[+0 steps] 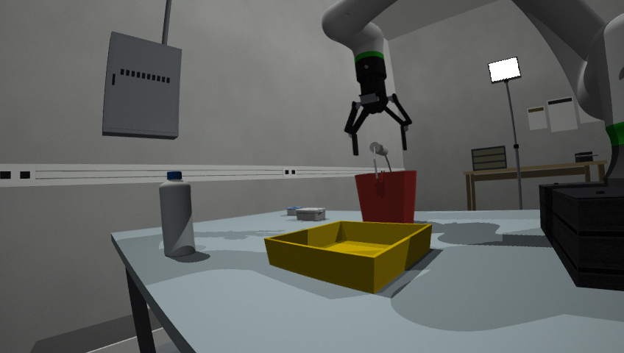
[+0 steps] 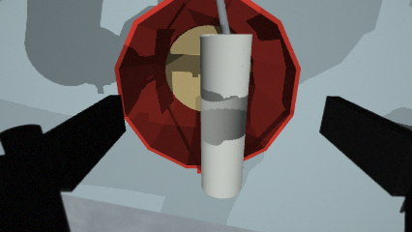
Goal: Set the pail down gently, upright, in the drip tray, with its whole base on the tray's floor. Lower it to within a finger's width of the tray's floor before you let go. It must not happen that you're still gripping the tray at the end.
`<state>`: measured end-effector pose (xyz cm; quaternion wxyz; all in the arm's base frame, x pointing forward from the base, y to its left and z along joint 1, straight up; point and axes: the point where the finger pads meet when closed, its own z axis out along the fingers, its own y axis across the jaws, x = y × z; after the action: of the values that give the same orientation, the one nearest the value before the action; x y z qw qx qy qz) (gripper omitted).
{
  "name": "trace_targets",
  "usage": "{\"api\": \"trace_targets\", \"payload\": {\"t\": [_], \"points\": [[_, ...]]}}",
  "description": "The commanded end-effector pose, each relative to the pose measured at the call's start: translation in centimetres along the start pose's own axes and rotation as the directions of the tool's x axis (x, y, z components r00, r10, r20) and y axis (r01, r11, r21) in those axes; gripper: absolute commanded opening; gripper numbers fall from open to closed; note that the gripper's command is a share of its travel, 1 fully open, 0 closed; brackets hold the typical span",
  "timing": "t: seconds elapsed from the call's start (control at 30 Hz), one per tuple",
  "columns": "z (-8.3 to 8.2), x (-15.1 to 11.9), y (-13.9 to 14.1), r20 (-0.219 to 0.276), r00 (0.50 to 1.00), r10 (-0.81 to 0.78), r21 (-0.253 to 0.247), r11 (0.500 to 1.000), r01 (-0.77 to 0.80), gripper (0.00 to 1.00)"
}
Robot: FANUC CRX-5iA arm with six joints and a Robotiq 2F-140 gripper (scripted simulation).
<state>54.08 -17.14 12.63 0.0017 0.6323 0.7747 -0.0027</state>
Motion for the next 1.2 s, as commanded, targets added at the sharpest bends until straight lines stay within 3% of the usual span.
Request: {"api": "trace_targets", "payload": {"t": [0.0,0.4,0.43,1.17], "points": [[-0.1,-0.03,0.04,0.001,1.0,0.0,-0.002,1.0,0.0,1.0],[-0.1,-0.03,0.04,0.001,1.0,0.0,-0.002,1.0,0.0,1.0],[-0.1,-0.03,0.04,0.001,1.0,0.0,-0.002,1.0,0.0,0.1],[-0.1,-0.03,0.04,0.001,1.0,0.0,-0.002,1.0,0.0,0.1]]}}
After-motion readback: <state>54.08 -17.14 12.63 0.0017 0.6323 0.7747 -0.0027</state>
